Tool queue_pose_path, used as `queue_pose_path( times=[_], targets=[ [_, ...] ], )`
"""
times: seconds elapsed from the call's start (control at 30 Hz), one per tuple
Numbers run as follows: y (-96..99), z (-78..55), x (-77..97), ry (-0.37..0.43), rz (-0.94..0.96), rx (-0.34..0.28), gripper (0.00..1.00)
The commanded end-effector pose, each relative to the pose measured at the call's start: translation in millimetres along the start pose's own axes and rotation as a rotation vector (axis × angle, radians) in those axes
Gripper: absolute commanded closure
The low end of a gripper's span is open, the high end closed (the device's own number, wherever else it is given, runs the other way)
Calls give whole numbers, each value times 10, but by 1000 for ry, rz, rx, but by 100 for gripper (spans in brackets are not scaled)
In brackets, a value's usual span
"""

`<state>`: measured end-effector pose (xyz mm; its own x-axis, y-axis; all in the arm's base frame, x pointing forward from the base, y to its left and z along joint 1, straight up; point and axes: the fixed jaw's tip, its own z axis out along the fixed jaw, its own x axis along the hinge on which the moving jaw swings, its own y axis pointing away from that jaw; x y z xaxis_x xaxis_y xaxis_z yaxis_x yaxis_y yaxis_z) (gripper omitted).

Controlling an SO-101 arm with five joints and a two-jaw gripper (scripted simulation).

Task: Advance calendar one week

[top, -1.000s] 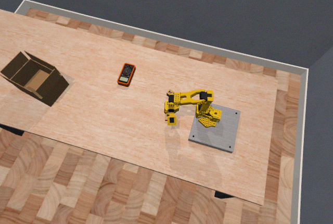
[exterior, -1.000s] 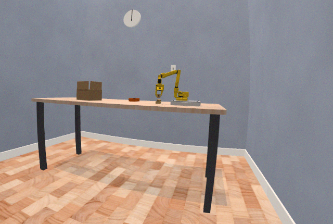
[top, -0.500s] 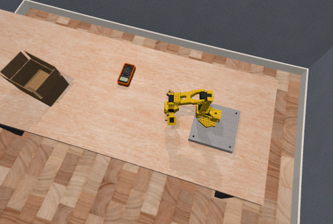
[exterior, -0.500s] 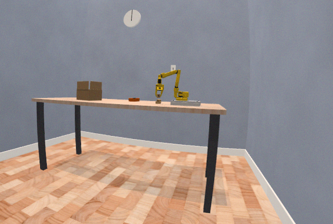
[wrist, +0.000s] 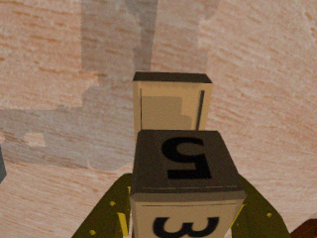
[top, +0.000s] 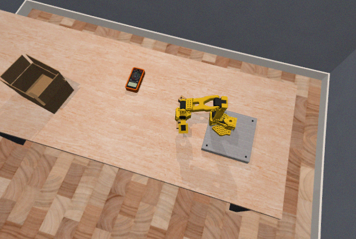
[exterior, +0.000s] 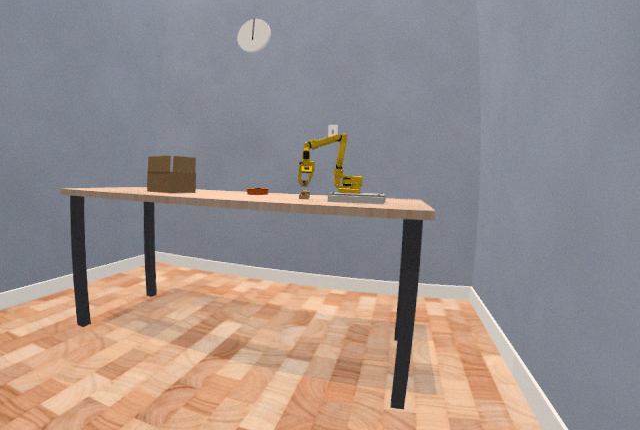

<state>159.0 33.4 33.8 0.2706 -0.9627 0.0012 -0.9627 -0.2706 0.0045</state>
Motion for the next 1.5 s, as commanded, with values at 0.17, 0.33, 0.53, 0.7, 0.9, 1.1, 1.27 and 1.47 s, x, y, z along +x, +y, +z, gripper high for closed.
queue_pose_path(
  times=[0.17, 0.33, 0.53, 0.7, 0.9, 1.1, 1.27, 1.47],
  targets=[
    [7, 6, 10, -2, -3, -13, 100],
    [5, 36, 11, -2, -3, -13, 100],
    [4, 62, 11, -2, -3, -13, 100],
    [4, 64, 11, -2, -4, -13, 100],
    [11, 96, 11, -2, -4, -13, 100],
    [18, 122, 10, -2, -4, -13, 100],
    [18, 124, 10, -2, -4, -13, 100],
    [22, 157, 10, -2, -4, -13, 100]
  ],
)
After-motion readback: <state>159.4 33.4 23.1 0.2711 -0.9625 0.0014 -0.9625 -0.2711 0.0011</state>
